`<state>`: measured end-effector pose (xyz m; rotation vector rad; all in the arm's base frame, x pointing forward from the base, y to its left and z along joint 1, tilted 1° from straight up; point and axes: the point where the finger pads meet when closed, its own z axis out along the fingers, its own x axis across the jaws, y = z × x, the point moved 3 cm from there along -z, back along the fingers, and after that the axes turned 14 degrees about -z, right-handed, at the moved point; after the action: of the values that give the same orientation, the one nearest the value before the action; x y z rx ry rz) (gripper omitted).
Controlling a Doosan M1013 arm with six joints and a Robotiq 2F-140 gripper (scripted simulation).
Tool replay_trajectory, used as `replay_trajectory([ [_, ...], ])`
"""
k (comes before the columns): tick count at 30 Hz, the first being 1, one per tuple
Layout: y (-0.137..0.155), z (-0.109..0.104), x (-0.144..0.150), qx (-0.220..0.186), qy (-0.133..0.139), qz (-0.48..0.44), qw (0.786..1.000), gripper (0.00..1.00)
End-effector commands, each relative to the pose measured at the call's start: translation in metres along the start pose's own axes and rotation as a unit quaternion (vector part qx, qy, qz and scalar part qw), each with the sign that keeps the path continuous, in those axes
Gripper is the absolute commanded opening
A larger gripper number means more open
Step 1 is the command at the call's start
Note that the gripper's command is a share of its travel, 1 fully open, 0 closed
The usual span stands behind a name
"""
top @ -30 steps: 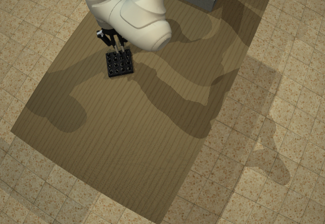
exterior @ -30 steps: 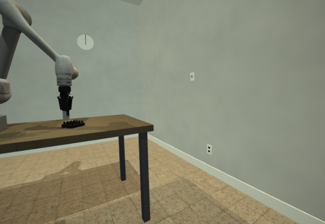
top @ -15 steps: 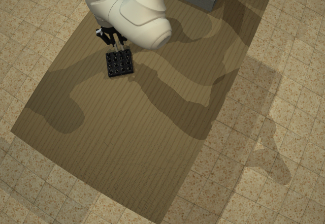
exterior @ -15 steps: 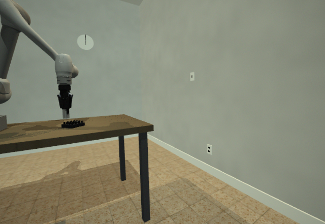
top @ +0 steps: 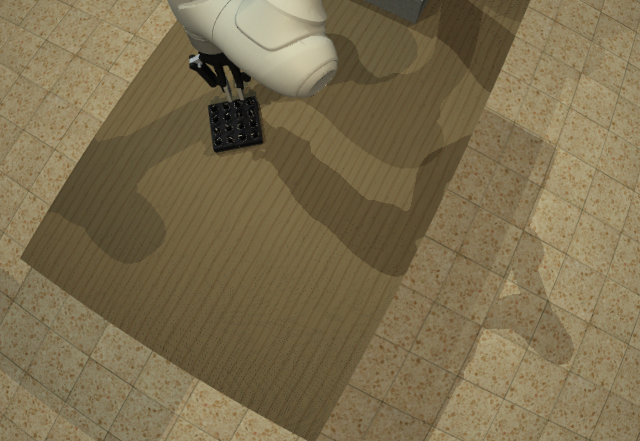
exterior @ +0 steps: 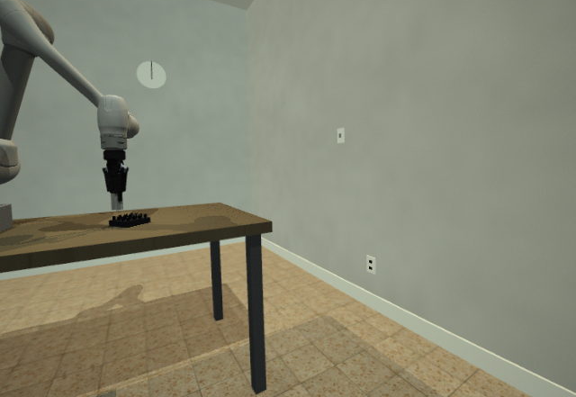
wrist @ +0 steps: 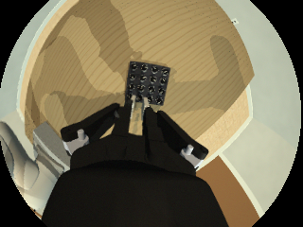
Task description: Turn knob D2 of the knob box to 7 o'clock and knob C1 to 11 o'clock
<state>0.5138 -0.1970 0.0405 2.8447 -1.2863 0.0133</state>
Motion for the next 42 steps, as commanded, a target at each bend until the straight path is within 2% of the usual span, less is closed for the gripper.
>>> replay_trajectory([
  [1,0.0001,-0.0037,0.0012,0.001,0.001,0.069,0.998,0.12],
  [9,0.0001,-0.0055,0.0014,0.001,0.001,0.210,0.978,0.12],
  [11,0.0001,-0.0055,0.0014,0.001,0.001,0.210,0.978,0.12],
  [20,0.0001,-0.0078,0.0015,0.001,0.001,0.377,0.926,0.12],
  [26,0.0001,-0.0091,0.0016,0.001,0.000,0.470,0.883,0.12],
  [28,0.0001,-0.0091,0.0016,0.001,0.000,0.470,0.883,0.12],
  [29,0.0000,-0.0096,0.0016,0.001,0.000,0.507,0.862,0.12],
  [35,0.0000,-0.0109,0.0017,0.001,0.000,0.590,0.807,0.12],
  [42,0.0000,-0.0124,0.0018,0.001,0.000,0.682,0.731,0.12],
])
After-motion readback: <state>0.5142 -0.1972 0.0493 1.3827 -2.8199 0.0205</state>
